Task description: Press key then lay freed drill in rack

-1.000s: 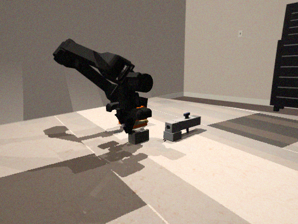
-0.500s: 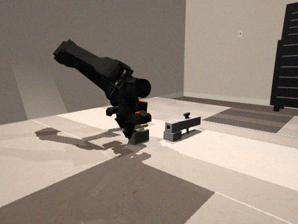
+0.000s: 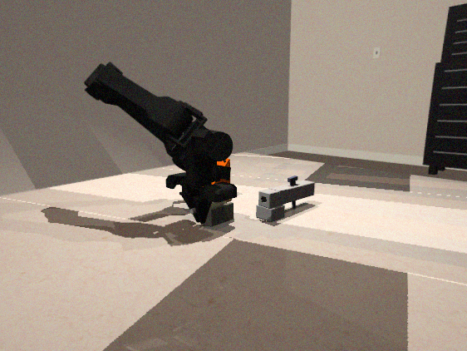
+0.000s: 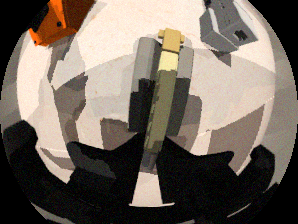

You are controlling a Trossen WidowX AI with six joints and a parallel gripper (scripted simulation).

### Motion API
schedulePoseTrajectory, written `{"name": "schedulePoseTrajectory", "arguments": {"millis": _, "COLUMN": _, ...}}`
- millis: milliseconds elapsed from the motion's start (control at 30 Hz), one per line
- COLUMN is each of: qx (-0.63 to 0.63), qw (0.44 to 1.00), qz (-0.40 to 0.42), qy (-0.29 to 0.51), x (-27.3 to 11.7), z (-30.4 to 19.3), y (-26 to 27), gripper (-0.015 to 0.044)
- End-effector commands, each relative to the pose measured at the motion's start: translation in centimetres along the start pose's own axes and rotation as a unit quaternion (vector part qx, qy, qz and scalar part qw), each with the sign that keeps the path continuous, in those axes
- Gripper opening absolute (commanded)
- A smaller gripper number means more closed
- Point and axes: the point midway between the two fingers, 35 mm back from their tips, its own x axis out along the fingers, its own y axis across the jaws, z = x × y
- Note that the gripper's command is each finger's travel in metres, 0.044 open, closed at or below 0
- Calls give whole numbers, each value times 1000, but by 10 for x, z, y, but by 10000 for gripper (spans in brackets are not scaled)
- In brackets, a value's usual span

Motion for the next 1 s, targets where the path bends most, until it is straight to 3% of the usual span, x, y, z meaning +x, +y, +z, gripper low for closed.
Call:
{"name": "schedulePoseTrajectory", "arguments": {"millis": 0, "qx": 2, "qw": 1000, "qz": 1, "qy": 0, "x": 7, "z": 1, "y": 1, "gripper": 0}}
{"name": "schedulePoseTrajectory", "arguments": {"millis": 33, "qx": 2, "qw": 1000, "qz": 1, "qy": 0, "x": 8, "z": 1, "y": 1, "gripper": 0}}
{"name": "schedulePoseTrajectory", "arguments": {"millis": 600, "qx": -1, "qw": 1000, "qz": 0, "qy": 1, "x": 2, "z": 0, "y": 0, "gripper": 440}}
{"name": "schedulePoseTrajectory", "arguments": {"millis": 967, "qx": 2, "qw": 1000, "qz": 1, "qy": -2, "x": -40, "z": 2, "y": 1, "gripper": 440}}
